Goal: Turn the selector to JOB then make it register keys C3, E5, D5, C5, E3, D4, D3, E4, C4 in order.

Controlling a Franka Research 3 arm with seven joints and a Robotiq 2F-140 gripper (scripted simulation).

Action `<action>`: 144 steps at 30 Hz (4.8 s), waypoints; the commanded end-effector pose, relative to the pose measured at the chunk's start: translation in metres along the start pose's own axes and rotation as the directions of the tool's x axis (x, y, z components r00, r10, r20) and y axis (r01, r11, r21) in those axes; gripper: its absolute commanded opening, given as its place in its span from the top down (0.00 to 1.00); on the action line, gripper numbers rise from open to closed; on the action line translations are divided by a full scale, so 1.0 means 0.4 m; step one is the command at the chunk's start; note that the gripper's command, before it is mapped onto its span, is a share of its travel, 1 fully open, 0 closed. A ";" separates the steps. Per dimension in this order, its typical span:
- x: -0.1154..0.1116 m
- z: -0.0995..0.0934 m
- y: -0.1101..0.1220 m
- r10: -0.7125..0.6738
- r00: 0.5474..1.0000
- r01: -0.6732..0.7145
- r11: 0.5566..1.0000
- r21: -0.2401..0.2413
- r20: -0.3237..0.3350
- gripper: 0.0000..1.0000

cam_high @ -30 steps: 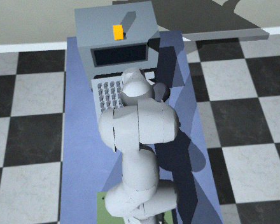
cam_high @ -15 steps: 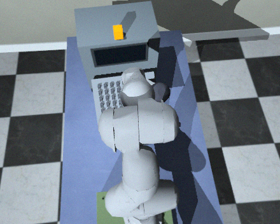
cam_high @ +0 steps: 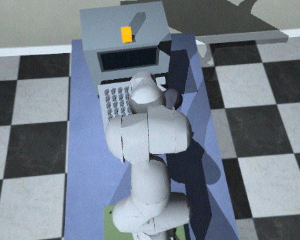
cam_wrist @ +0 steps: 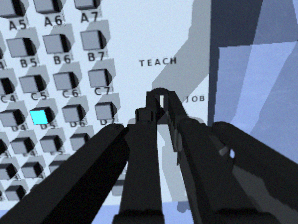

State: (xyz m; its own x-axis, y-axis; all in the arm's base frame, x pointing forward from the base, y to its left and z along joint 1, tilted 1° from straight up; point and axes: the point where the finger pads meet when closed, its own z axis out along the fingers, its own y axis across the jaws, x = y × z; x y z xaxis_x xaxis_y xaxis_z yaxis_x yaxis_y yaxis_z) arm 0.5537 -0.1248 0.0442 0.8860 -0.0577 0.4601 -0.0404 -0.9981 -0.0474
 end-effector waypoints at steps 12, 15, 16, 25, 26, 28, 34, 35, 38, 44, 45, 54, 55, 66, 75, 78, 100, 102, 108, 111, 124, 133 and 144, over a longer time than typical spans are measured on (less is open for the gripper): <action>0.002 0.000 0.000 0.313 0.950 -0.313 0.950 -0.003 0.002 0.90; 0.002 0.000 0.000 0.370 0.929 -0.370 0.929 -0.003 0.002 0.90; 0.002 0.000 0.000 0.389 0.921 -0.389 0.921 -0.003 0.002 0.90; 0.002 0.000 0.000 0.529 0.848 -0.529 0.848 -0.004 0.002 0.90; 0.002 0.000 0.000 0.545 0.839 -0.545 0.839 -0.004 0.002 0.90; 0.002 0.000 0.000 0.574 0.819 -0.574 0.819 -0.004 0.002 0.90; 0.002 0.000 0.000 0.656 0.755 -0.656 0.755 -0.004 0.001 0.90; 0.002 0.000 0.000 0.656 0.755 -0.656 0.755 -0.004 0.001 0.90; 0.002 0.000 0.000 0.699 0.715 -0.699 0.715 -0.004 0.001 0.90; 0.002 0.000 0.000 0.766 0.643 -0.766 0.643 -0.004 0.001 0.90; 0.002 0.000 0.000 0.776 0.631 -0.776 0.631 -0.004 0.000 0.90; 0.002 0.000 0.000 0.850 0.526 -0.850 0.526 -0.004 0.000 0.90; 0.002 0.000 0.000 0.863 0.506 -0.863 0.506 -0.004 0.000 0.90; 0.002 0.000 0.000 0.936 0.352 -0.936 0.352 -0.004 -0.001 0.90; 0.002 0.000 0.000 0.974 0.227 -0.974 0.227 -0.004 -0.001 0.90; 0.002 0.000 0.000 0.983 0.182 -0.983 0.182 -0.004 -0.001 0.90; 0.002 0.000 0.000 1.000 0.008 -1.000 0.008 -0.003 -0.002 0.90; 0.002 0.000 0.000 1.000 0.007 -1.000 0.007 -0.003 -0.002 0.90; 0.002 0.000 0.000 1.000 0.006 -1.000 0.006 -0.003 -0.002 0.90; 0.002 0.000 0.000 1.000 0.006 -1.000 0.006 -0.003 -0.002 0.90; 0.002 0.000 0.000 1.000 0.006 -1.000 0.006 -0.003 -0.002 0.90; 0.002 0.000 0.000 1.000 0.006 -1.000 0.006 -0.003 -0.002 0.90; 0.002 0.000 0.000 1.000 0.006 -1.000 0.006 -0.003 -0.002 0.60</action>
State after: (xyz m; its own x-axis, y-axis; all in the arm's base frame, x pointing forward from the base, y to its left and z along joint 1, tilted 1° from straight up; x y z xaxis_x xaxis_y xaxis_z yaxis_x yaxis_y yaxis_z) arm 0.5542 -0.1247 0.0442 -0.0068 -0.9997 -0.0238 -0.8858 0.0171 -0.4638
